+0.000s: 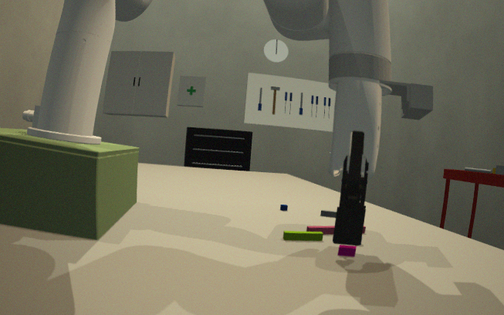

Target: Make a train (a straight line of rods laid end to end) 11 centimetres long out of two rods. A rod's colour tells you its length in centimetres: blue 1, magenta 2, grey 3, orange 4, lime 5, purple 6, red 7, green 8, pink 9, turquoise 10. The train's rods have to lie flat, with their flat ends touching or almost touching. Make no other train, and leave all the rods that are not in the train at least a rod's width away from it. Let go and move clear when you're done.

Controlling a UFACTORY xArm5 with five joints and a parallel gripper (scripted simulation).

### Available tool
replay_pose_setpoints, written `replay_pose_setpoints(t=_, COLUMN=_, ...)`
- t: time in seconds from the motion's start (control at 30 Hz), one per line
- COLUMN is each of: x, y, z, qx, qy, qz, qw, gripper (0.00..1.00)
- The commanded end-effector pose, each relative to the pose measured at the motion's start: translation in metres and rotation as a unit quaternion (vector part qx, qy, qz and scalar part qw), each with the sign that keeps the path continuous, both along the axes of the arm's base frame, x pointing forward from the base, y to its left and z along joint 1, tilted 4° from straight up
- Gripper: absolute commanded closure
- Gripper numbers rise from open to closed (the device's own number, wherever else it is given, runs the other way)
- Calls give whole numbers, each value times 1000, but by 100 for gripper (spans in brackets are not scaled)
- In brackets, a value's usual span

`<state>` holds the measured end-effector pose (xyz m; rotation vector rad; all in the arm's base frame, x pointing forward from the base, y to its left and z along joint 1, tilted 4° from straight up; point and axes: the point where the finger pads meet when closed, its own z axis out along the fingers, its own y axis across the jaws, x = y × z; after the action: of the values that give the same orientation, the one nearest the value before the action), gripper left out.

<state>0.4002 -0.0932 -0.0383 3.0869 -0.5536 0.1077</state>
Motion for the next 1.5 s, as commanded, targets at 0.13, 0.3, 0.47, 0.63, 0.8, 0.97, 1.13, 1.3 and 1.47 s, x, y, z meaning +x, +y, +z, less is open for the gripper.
replay_pose_setpoints(t=0.13, x=1, y=0, z=1, qx=0, qy=-2, qz=0, qw=1000, gripper=76)
replay_pose_setpoints(t=0.3, x=1, y=0, z=1, qx=0, qy=-2, qz=0, qw=1000, gripper=76)
replay_pose_setpoints(t=0.47, x=1, y=1, z=-1, qx=0, qy=-2, qz=0, qw=1000, gripper=76)
replay_pose_setpoints(t=0.63, x=2, y=2, z=-5, qx=0, qy=-2, qz=0, qw=1000, gripper=76)
replay_pose_setpoints(t=0.8, x=2, y=2, z=-8, qx=0, qy=-2, qz=0, qw=1000, gripper=76)
replay_pose_setpoints(t=0.97, x=2, y=2, z=-11, qx=0, qy=-2, qz=0, qw=1000, gripper=76)
replay_pose_setpoints(t=1.13, x=3, y=2, z=-13, qx=0, qy=-2, qz=0, qw=1000, gripper=76)
replay_pose_setpoints(t=1.3, x=3, y=2, z=-13, qx=0, qy=-2, qz=0, qw=1000, gripper=76)
replay_pose_setpoints(t=1.47, x=3, y=2, z=-13, qx=0, qy=-2, qz=0, qw=1000, gripper=76)
